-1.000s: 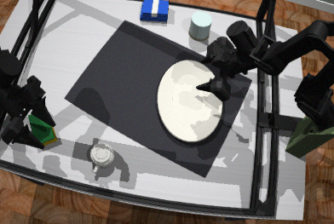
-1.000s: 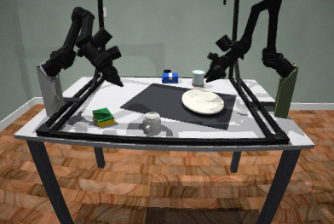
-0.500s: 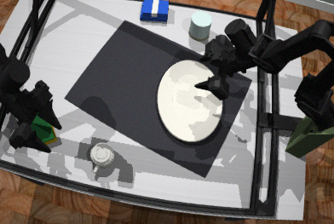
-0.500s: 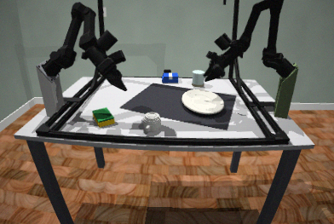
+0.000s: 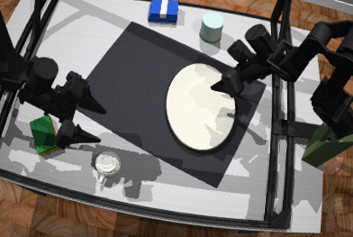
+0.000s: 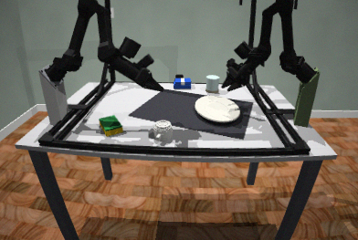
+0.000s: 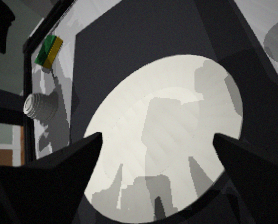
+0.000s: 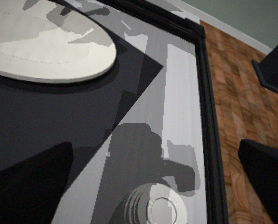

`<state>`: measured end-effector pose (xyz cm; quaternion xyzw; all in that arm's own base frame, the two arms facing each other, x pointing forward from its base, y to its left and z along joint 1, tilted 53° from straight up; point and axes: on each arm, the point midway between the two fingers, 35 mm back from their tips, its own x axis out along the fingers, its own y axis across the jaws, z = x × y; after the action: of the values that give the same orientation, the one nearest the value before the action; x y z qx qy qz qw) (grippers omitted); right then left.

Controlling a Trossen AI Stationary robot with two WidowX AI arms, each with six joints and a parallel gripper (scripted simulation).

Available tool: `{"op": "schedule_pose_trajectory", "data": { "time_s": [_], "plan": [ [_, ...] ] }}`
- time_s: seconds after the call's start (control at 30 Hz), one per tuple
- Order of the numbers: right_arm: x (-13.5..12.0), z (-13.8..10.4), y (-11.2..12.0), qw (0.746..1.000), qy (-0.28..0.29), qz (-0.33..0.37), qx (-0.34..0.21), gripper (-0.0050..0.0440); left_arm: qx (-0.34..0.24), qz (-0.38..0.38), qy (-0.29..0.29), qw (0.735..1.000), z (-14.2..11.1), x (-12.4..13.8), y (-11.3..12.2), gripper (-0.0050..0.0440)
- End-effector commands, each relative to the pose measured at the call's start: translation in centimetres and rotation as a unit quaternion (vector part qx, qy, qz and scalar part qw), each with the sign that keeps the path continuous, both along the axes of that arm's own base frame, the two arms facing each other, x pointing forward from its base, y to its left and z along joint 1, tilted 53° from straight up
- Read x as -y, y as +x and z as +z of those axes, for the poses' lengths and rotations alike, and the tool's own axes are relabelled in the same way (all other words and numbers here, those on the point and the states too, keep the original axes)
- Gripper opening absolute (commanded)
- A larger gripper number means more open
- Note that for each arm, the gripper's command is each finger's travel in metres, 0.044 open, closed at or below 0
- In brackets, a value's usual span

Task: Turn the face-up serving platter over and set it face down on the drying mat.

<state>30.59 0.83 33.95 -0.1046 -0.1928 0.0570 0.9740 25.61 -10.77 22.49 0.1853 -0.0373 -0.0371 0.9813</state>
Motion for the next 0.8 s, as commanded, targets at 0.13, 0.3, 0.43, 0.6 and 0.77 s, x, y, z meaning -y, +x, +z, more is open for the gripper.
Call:
{"op": "schedule_pose_trajectory", "data": {
  "time_s": [0.13, 0.3, 0.43, 0.6, 0.77],
  "plan": [
    [-4.2, 3.2, 1.6, 0.996, 0.037, 0.05, 0.07, 0.044, 0.014, 0.026, 0.137, 0.99, -1.9, 0.8, -0.3, 0.044],
    [-6.8, 4.4, 1.8, 0.99, 0.064, 0.084, 0.097, 0.044, 0.014, 0.034, 0.21, 0.977, -2.8, 1.1, -0.7, 0.044],
    [-8.9, 5.2, 1.7, 0.983, 0.087, 0.111, 0.116, 0.044, 0.016, 0.041, 0.265, 0.963, -3.5, 1.3, -1.0, 0.044],
    [-10.4, 5.7, 1.6, 0.977, 0.105, 0.13, 0.129, 0.044, 0.016, 0.045, 0.304, 0.952, -3.9, 1.4, -1.3, 0.044],
    [-13.2, 6.5, 1.0, 0.964, 0.141, 0.166, 0.15, 0.044, 0.019, 0.053, 0.37, 0.927, -4.6, 1.5, -1.8, 0.044]
  ]
}}
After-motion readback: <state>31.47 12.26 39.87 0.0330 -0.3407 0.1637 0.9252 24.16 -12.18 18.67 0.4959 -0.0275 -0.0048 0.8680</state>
